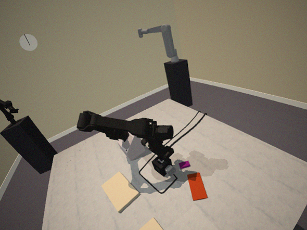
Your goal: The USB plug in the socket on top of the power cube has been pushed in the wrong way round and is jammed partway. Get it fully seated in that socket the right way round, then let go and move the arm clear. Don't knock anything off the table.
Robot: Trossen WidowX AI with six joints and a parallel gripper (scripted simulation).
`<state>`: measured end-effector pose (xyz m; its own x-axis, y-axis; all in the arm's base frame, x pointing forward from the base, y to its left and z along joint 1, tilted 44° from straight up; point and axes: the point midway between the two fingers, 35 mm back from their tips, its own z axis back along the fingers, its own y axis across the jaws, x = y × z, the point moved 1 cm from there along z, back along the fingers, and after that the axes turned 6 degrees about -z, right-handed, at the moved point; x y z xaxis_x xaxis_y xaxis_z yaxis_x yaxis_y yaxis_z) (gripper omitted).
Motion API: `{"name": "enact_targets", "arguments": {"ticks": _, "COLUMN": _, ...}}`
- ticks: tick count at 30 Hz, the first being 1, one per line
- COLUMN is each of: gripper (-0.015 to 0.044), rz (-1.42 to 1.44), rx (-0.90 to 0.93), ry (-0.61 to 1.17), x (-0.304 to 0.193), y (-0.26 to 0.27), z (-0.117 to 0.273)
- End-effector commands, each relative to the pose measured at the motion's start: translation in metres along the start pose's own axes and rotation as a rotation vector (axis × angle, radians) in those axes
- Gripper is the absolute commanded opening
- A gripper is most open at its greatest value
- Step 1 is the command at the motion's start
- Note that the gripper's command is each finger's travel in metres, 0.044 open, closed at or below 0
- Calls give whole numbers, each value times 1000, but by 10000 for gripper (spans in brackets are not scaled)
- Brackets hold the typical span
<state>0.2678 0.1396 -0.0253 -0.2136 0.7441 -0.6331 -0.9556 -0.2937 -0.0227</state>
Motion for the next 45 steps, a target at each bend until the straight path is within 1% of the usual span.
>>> {"name": "enact_targets", "arguments": {"ticks": 1, "gripper": 0, "rz": -2, "rx": 1, "ry": 6, "x": -2, "y": -1, "z": -2}}
{"name": "enact_targets", "arguments": {"ticks": 21, "gripper": 0, "rz": -2, "rx": 1, "ry": 6, "x": -2, "y": -1, "z": -2}}
{"name": "enact_targets", "arguments": {"ticks": 24, "gripper": 79, "rz": 0, "rx": 0, "ry": 0, "x": 0, "y": 0, "z": 0}}
{"name": "enact_targets", "arguments": {"ticks": 25, "gripper": 95, "rz": 0, "rx": 0, "ry": 0, "x": 0, "y": 0, "z": 0}}
{"name": "enact_targets", "arguments": {"ticks": 45, "gripper": 95, "rz": 0, "rx": 0, "ry": 0, "x": 0, "y": 0, "z": 2}}
